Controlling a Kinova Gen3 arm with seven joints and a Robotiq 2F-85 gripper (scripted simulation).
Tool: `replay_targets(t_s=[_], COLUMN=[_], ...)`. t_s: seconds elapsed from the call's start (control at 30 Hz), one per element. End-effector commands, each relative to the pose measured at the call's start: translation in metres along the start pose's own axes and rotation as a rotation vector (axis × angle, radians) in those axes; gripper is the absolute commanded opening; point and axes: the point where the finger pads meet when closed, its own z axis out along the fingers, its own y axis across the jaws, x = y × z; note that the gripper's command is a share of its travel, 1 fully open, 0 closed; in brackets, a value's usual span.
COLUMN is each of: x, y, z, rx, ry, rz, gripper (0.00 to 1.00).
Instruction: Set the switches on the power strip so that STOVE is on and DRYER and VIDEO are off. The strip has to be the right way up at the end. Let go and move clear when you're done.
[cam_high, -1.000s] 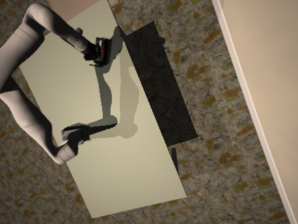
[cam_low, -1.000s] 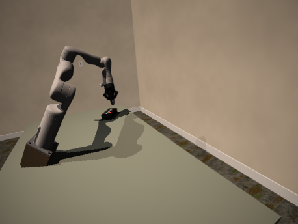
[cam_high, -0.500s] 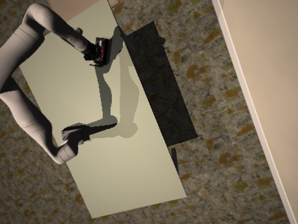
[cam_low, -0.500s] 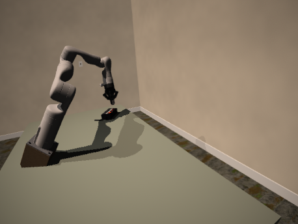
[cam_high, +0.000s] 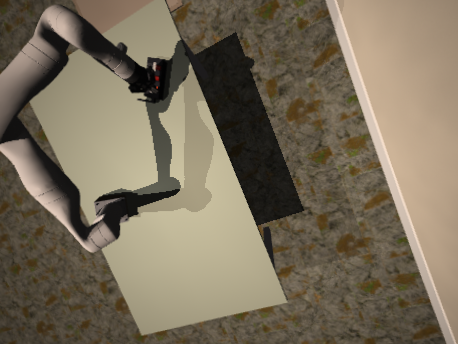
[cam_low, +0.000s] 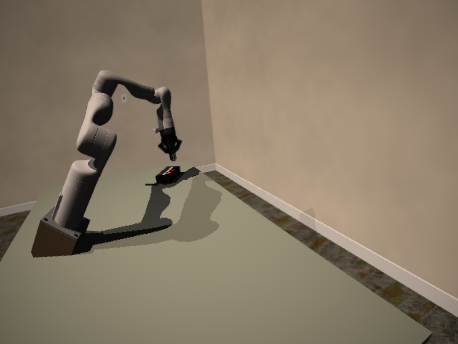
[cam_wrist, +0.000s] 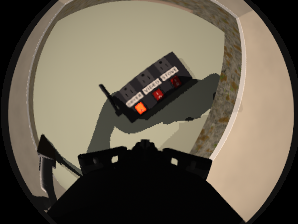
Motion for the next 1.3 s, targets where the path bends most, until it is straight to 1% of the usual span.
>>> replay_targets(t_s=[0.0,0.53,0.57,1.27], x=[0.0001,0.0001,0.0001,0.0001], y=[0.0003,0.0003,0.0003,0.0003], z=[-0.0011,-0.0011,-0.0011,-0.0011], rx=[-0.001,-0.001,-0.001,-0.001], ry=[0.002,0.002,0.002,0.002], rz=[0.000,0.000,0.000,0.000], gripper=[0.00,0.00,1.00,1.00])
